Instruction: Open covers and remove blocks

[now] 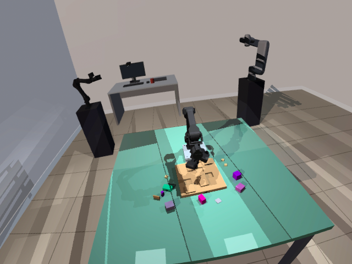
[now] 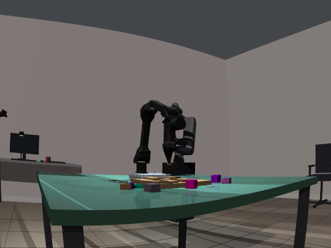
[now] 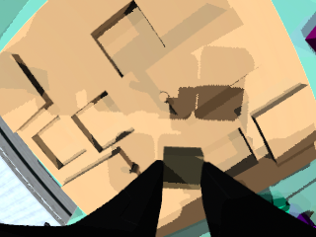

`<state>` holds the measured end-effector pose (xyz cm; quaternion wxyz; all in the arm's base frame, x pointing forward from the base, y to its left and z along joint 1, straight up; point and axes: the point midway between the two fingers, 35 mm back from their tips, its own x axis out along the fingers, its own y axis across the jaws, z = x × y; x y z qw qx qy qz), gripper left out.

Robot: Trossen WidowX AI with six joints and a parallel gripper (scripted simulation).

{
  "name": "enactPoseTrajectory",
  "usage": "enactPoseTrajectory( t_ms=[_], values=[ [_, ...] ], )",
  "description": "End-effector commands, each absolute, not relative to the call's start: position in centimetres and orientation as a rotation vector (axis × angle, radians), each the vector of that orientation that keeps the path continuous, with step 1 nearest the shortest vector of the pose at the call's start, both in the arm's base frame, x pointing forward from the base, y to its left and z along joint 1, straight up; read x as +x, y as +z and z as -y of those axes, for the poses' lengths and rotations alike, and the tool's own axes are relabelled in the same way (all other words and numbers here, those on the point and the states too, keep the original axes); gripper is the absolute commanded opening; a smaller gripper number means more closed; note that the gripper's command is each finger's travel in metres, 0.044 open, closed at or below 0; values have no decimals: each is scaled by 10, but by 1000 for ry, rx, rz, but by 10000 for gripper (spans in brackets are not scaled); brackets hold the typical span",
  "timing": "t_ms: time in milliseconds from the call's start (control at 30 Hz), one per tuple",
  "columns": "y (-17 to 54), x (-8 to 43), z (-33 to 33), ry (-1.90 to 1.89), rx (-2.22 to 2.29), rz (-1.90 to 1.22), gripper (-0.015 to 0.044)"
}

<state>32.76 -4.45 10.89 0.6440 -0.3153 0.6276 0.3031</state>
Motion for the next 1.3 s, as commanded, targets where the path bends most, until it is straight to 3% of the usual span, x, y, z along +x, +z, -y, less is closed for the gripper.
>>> enactPoseTrajectory(
  t_ms=[0, 1267],
  values=[
    [109, 324, 58, 697, -721, -1427, 80],
    [109, 250, 189, 693, -727, -1437, 80]
  ],
)
